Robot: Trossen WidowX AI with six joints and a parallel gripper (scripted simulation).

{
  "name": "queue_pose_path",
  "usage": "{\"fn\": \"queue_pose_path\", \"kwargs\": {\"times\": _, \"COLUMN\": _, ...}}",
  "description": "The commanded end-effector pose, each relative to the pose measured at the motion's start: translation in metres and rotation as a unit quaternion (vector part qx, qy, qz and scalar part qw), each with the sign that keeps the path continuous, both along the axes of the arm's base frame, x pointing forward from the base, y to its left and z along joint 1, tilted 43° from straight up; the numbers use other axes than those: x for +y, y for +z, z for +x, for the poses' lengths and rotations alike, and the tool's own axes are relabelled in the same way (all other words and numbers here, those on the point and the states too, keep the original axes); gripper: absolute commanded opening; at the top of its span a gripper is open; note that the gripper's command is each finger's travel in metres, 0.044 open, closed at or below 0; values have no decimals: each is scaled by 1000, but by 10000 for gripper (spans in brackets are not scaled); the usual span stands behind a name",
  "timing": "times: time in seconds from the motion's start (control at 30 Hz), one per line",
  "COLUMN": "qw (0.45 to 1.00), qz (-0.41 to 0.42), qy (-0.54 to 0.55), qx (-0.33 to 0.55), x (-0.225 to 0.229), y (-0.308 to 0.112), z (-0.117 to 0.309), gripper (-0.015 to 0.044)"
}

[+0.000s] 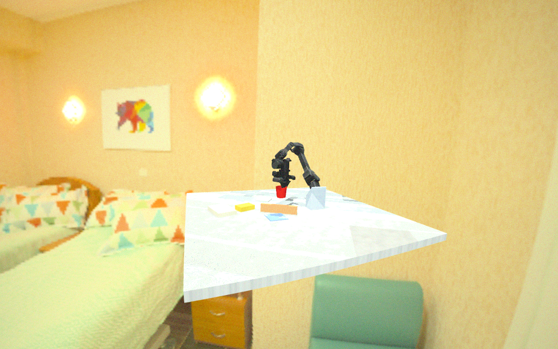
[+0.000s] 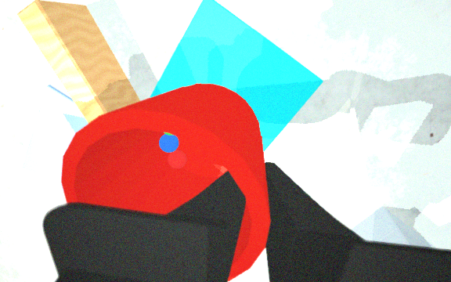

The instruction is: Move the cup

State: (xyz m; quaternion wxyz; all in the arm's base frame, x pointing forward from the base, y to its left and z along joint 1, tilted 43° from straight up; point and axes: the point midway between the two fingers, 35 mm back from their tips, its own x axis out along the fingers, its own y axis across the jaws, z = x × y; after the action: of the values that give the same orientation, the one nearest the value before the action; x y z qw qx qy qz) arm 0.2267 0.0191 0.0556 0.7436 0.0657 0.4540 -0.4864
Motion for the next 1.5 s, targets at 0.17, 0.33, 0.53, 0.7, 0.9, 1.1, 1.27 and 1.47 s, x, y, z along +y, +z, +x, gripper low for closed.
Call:
{"fn": "queue_pose_path", "kwargs": {"times": 0.17, "qw": 1000, "qz": -4, "qy": 1, "qx": 4, "x": -9, "y": -9, "z": 0, "gripper": 0}}
{"fn": "queue_pose_path", "kwargs": {"times": 0.33, "qw": 1000, "qz": -4, "qy": 2, "qx": 4, "x": -14, "y": -14, "z": 1, "gripper": 0}}
{"fn": "queue_pose_path", "kwargs": {"times": 0.53, "qw": 1000, "qz": -4, "qy": 2, "qx": 4, "x": -19, "y": -19, "z": 2, "gripper": 0}}
{"fn": "queue_pose_path", "kwargs": {"times": 0.7, "qw": 1000, "qz": -4, "qy": 2, "qx": 4, "x": -24, "y": -24, "z": 3, "gripper": 0}}
{"fn": "queue_pose_path", "kwargs": {"times": 0.9, "qw": 1000, "qz": -4, "qy": 2, "qx": 4, "x": -30, "y": -30, "z": 4, "gripper": 0}}
{"fn": "queue_pose_path", "kwargs": {"times": 1.1, "qw": 1000, "qz": -4, "qy": 2, "qx": 4, "x": -35, "y": -36, "z": 4, "gripper": 0}}
{"fn": "queue_pose_path", "kwargs": {"times": 1.27, "qw": 1000, "qz": -5, "qy": 2, "qx": 4, "x": -40, "y": -40, "z": 5, "gripper": 0}}
{"fn": "queue_pose_path", "kwargs": {"times": 1.47, "qw": 1000, "qz": -5, "qy": 2, "qx": 4, "x": -45, "y": -45, "z": 5, "gripper": 0}}
